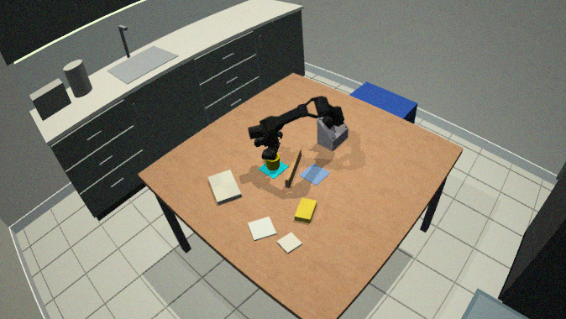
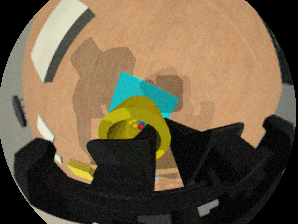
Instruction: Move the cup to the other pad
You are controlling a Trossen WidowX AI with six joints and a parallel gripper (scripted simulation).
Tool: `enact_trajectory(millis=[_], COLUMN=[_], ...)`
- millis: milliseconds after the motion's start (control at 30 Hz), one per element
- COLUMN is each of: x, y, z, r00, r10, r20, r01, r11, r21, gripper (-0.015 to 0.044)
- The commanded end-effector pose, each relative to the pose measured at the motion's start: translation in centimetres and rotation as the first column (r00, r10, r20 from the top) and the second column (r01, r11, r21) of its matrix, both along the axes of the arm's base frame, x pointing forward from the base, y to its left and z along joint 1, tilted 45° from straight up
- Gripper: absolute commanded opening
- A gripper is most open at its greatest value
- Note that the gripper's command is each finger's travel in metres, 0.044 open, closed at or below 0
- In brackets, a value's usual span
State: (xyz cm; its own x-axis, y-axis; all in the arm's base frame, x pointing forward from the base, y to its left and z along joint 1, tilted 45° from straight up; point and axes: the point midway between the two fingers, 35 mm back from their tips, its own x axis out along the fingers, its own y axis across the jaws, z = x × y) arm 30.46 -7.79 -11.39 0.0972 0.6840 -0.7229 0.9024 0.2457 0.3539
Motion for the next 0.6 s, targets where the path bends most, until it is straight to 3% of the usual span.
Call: enact_trajectory(millis=[0,100,567], x=[0.02,0.02,-0.02], y=[0.00,0.00,-0.82], z=[0.03,0.03,0.78], r00=[1.000,1.000,1.000], r10=[0.001,0.001,0.000], r20=[0.001,0.001,0.000], r01=[-0.001,-0.001,0.000], r11=[1.000,1.000,1.000], r21=[0.000,0.000,0.000], gripper=[0.0079,0.0147,0.0147])
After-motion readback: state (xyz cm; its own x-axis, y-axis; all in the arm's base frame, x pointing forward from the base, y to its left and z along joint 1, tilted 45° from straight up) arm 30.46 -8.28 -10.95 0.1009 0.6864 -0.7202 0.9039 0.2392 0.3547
